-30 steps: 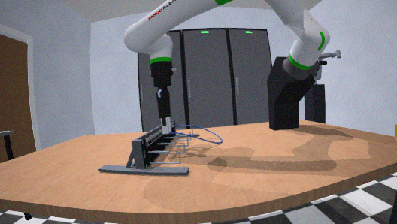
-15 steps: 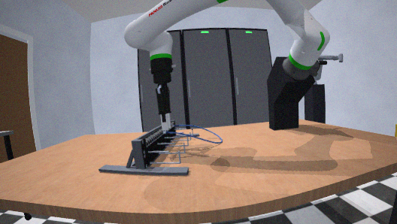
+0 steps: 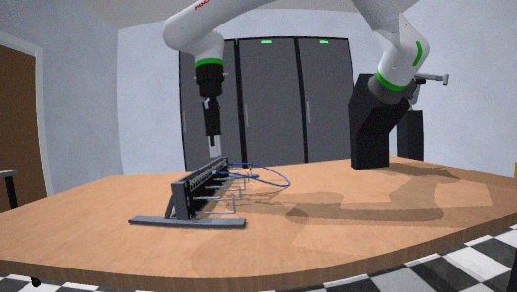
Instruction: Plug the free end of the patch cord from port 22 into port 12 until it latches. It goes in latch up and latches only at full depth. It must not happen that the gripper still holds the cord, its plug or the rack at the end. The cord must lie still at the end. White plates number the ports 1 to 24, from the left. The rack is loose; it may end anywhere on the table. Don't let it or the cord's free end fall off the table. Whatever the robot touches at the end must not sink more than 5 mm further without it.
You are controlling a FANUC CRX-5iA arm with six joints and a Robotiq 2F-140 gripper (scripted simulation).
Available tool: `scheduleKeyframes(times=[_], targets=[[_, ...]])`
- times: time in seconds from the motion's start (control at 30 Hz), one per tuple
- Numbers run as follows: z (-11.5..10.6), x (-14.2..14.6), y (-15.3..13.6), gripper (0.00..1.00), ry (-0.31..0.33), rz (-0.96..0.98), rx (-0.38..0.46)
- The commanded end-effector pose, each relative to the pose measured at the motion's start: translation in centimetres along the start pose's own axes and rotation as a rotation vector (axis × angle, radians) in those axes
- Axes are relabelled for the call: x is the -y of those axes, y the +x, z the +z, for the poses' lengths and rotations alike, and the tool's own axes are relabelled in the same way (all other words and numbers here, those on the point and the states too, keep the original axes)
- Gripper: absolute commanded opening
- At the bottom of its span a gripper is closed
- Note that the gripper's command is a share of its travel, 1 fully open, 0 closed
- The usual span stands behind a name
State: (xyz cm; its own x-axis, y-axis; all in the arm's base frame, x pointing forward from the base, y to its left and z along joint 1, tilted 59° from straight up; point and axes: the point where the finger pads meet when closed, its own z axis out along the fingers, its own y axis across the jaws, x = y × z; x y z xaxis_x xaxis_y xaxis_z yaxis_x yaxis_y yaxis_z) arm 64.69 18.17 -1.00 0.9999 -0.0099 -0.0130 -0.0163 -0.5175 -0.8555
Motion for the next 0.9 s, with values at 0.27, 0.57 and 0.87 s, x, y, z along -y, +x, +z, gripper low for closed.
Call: scheduleKeyframes(times=[0.27,0.57,0.87], targets=[[-2.3,0.0,0.0,0.22,0.000,0.000,0.000],[-2.5,0.0,0.0,0.22,0.000,0.000,0.000],[-2.5,0.0,0.0,0.00,0.000,0.000,0.000]])
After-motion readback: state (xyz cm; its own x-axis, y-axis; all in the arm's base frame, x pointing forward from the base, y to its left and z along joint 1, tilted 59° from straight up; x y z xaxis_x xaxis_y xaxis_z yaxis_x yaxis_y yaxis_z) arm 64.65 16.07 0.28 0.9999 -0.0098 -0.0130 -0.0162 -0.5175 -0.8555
